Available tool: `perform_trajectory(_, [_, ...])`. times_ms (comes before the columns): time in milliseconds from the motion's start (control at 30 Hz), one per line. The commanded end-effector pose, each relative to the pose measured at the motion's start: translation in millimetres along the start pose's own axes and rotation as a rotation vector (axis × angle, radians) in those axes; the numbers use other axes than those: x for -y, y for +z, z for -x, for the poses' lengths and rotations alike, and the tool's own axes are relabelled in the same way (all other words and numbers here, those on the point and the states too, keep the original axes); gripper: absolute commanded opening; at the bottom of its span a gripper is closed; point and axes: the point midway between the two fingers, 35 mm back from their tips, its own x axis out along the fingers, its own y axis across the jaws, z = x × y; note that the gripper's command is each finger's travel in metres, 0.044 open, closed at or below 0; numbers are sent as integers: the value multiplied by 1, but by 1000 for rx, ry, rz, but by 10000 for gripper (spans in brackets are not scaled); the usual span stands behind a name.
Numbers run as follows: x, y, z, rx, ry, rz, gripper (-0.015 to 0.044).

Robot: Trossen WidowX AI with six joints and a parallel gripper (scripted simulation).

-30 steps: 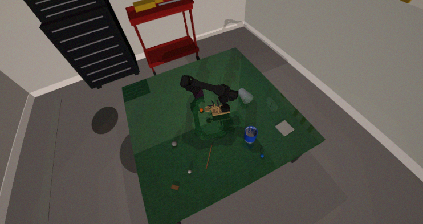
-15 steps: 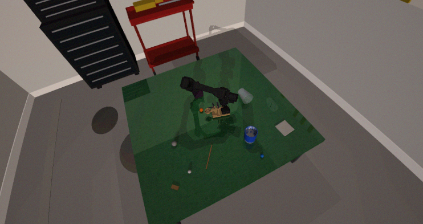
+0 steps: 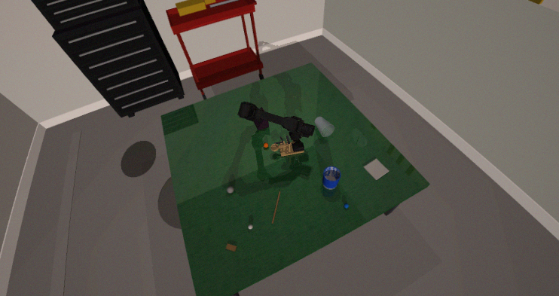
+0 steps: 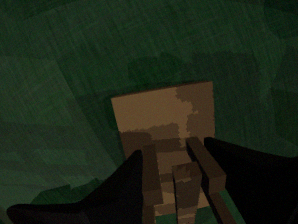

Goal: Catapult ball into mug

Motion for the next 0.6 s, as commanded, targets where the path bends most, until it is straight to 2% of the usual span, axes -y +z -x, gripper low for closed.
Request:
perform_trajectory(0, [0,0,0,1,1,-1,131])
perform_trajectory(300, [0,0,0,1,1,-1,368])
perform_trajectory(400, [2,2,20,3,1,0,440])
perform_trajectory(567, [0,2,91,5,4,1,440])
